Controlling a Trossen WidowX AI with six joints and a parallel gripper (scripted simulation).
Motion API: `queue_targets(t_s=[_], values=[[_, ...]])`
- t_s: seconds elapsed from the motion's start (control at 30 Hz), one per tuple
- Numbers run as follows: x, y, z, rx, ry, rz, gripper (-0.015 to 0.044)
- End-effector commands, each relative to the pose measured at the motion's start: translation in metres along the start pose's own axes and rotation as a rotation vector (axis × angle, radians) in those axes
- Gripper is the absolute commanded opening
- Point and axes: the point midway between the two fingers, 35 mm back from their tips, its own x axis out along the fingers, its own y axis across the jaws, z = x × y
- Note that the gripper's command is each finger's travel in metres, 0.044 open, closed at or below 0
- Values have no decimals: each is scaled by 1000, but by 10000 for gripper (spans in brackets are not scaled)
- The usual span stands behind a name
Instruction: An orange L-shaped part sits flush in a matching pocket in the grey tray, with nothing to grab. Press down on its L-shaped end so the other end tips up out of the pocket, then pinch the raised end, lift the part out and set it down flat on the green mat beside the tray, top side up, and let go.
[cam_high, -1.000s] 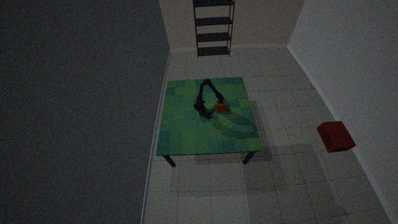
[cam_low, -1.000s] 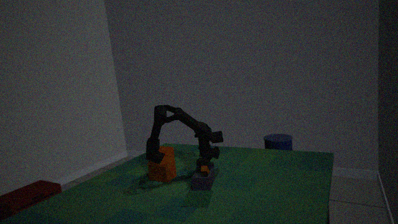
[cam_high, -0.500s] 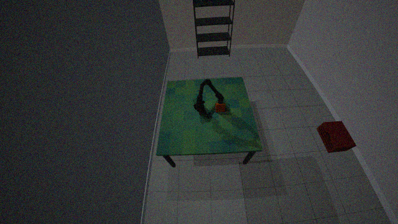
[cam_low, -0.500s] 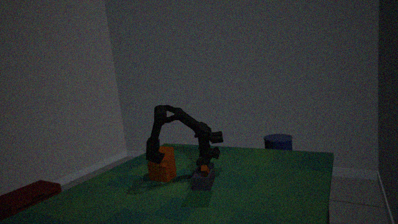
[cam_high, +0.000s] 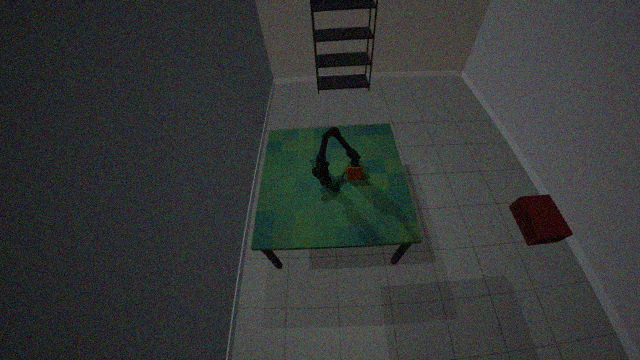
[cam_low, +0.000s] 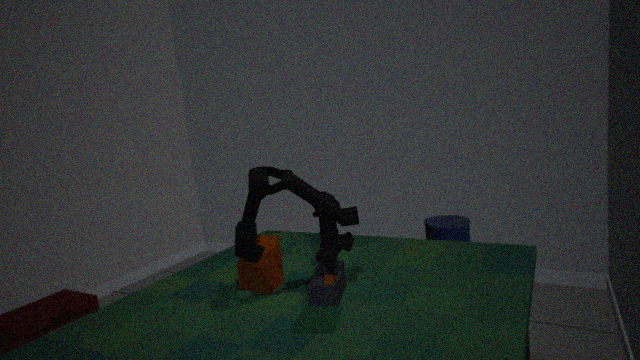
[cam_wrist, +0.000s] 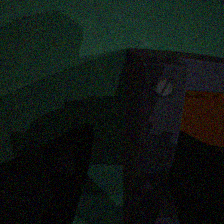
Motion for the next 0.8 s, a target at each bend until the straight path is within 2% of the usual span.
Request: queue_targets(t_s=[0.0, 0.2, 0.77], values=[[-18, 1, 3, 2, 0, 6, 180], [-94, -9, 1, 2, 1, 8, 180], [-94, -9, 4, 3, -14, 6, 180]])
